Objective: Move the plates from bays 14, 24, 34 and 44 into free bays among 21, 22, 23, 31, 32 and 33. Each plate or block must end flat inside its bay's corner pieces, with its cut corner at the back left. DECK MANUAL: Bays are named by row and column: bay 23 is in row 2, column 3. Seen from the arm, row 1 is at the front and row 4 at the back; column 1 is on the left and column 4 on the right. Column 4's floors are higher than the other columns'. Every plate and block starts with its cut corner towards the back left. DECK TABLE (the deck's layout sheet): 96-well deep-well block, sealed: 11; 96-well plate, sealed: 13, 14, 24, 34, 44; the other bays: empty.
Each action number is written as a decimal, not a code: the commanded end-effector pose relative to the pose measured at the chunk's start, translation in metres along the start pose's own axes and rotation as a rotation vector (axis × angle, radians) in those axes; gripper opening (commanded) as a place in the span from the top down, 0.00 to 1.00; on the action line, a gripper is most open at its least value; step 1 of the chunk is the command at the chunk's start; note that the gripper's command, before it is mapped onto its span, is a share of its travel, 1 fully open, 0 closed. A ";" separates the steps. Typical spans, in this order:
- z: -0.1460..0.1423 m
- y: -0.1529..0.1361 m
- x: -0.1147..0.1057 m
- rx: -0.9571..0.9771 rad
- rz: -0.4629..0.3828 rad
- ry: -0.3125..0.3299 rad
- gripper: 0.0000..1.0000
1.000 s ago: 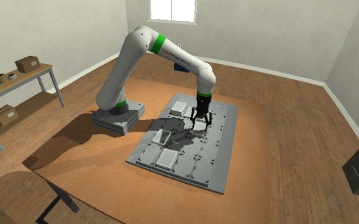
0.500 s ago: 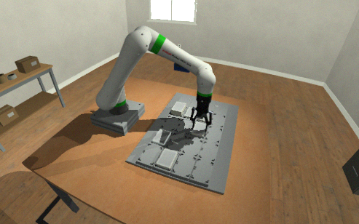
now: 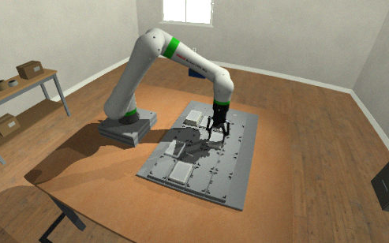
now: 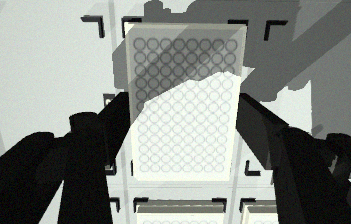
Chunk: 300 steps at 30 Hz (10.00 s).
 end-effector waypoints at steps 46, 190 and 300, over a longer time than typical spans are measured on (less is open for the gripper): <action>-0.001 0.000 0.002 0.000 -0.001 0.002 0.90; 0.007 0.068 -0.065 0.000 0.000 0.002 0.30; 0.036 0.343 -0.039 0.000 0.000 0.002 0.30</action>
Point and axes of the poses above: the point where the finger pads meet when closed, its own x axis out along the fingers, its own z axis across the jaws, y = z × x, the point moved 9 cm from there along -x, back along the fingers, and after that the axes turned 12 degrees about x, right-handed, at the moved point
